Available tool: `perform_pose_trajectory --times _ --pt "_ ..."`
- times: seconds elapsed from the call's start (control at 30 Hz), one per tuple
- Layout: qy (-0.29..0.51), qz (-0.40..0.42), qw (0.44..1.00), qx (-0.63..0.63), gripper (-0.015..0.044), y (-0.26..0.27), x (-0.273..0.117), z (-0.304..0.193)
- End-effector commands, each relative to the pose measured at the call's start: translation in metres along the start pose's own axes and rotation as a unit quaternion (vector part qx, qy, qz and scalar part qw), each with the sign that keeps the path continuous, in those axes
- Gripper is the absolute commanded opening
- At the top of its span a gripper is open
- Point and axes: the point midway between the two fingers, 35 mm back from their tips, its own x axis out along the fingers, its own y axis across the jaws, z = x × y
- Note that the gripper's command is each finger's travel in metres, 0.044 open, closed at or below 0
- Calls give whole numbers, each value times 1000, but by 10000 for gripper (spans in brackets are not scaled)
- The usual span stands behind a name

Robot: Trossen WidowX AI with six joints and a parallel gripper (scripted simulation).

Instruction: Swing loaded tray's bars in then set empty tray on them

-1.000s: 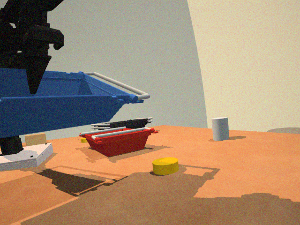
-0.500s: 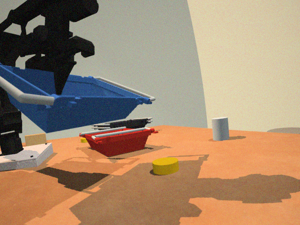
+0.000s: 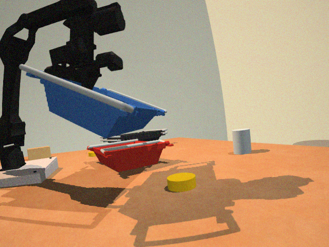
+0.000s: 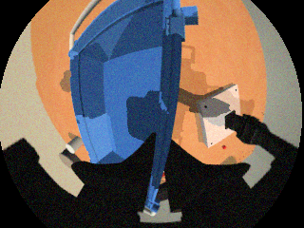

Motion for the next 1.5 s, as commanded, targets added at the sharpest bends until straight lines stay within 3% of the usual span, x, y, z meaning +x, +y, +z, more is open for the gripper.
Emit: perform_pose_trajectory --times 0.0,1.47 --pt "-3 14 999 -32 0 3 -7 -14" --pt "-6 12 932 -362 0 -32 -5 -180"
